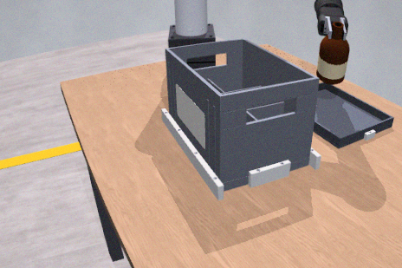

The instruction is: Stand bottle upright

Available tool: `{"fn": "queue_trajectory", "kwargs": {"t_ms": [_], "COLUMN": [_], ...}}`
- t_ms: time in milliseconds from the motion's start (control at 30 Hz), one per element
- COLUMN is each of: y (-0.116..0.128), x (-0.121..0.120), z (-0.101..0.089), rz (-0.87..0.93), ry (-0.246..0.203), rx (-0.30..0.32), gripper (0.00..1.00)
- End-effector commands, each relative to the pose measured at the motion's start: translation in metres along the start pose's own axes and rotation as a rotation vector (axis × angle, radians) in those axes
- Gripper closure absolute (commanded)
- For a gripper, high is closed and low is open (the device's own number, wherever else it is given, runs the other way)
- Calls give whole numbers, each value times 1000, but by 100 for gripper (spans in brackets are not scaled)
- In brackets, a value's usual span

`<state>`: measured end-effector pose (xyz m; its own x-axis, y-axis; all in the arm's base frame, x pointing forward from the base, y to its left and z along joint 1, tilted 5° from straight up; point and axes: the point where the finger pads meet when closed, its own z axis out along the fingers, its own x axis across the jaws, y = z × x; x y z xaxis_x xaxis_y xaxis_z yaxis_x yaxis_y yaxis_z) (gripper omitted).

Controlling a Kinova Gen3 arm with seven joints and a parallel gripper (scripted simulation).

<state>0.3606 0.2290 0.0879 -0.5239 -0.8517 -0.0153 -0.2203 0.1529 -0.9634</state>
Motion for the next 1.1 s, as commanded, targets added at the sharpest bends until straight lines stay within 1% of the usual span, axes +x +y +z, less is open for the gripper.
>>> {"fn": "queue_trajectory", "kwargs": {"t_ms": [0,1067], "y": [3,34], "x": [-1,-2], "z": [2,13], "rz": [10,14], "ry": [-1,-1], "rx": [-2,-3], "gripper": [100,100]}}
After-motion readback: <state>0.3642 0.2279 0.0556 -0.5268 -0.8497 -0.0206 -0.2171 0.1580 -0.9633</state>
